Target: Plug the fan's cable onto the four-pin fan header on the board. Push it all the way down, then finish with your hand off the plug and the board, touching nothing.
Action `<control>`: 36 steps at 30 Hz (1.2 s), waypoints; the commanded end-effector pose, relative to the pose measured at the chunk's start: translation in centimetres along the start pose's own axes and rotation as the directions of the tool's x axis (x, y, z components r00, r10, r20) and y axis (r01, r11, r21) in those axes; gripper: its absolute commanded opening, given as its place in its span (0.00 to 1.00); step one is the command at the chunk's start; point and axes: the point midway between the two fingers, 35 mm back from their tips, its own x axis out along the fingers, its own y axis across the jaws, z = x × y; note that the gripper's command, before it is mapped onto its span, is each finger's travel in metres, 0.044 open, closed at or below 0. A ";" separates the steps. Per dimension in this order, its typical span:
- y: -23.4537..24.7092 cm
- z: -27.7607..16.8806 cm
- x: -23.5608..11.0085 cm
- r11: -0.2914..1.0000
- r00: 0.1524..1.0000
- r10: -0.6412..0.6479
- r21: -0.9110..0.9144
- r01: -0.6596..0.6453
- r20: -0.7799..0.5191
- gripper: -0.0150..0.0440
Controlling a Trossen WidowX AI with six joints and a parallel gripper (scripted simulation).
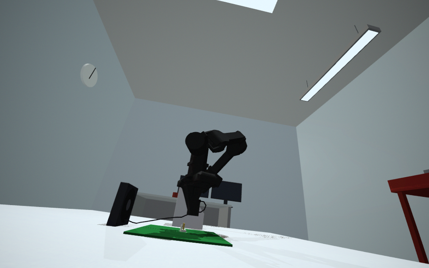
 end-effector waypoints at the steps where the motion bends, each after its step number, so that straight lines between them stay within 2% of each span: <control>1: 0.5 0.0 0.0 0.993 1.000 0.001 0.122 -0.001 -0.002 0.25; 9: 1.5 0.1 0.0 0.921 1.000 0.002 0.390 -0.001 -0.002 0.25; 17: 2.6 0.3 0.0 0.778 1.000 0.002 0.628 0.000 -0.002 0.25; 27: 3.9 0.5 0.1 0.518 1.000 0.003 0.855 0.000 -0.002 0.25; 36: 5.1 0.7 0.1 0.230 1.000 0.003 0.973 0.001 -0.002 0.25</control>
